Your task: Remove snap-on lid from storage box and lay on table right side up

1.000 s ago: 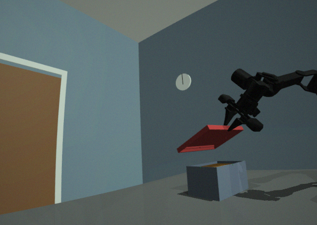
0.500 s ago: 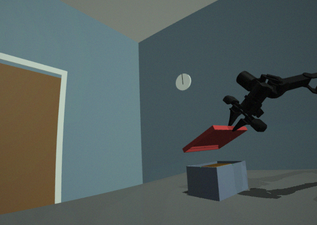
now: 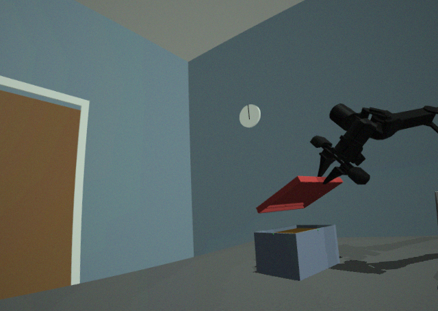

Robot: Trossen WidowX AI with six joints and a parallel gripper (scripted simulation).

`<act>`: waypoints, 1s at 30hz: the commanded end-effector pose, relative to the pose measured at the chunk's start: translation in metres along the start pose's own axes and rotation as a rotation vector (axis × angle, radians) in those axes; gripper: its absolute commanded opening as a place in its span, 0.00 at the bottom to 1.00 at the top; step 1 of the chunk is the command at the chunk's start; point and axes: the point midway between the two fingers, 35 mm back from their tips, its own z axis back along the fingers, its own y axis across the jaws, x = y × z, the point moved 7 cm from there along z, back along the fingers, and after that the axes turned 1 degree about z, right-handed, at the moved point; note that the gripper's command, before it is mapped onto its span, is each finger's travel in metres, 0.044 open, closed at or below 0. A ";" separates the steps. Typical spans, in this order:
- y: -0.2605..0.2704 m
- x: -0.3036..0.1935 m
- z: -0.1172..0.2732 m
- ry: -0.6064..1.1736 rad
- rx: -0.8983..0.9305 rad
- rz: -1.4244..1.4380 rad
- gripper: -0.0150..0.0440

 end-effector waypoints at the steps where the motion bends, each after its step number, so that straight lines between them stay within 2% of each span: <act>1: -0.002 0.007 0.001 0.006 0.001 0.007 0.25; 30: -0.005 0.065 0.003 0.005 0.001 0.009 0.25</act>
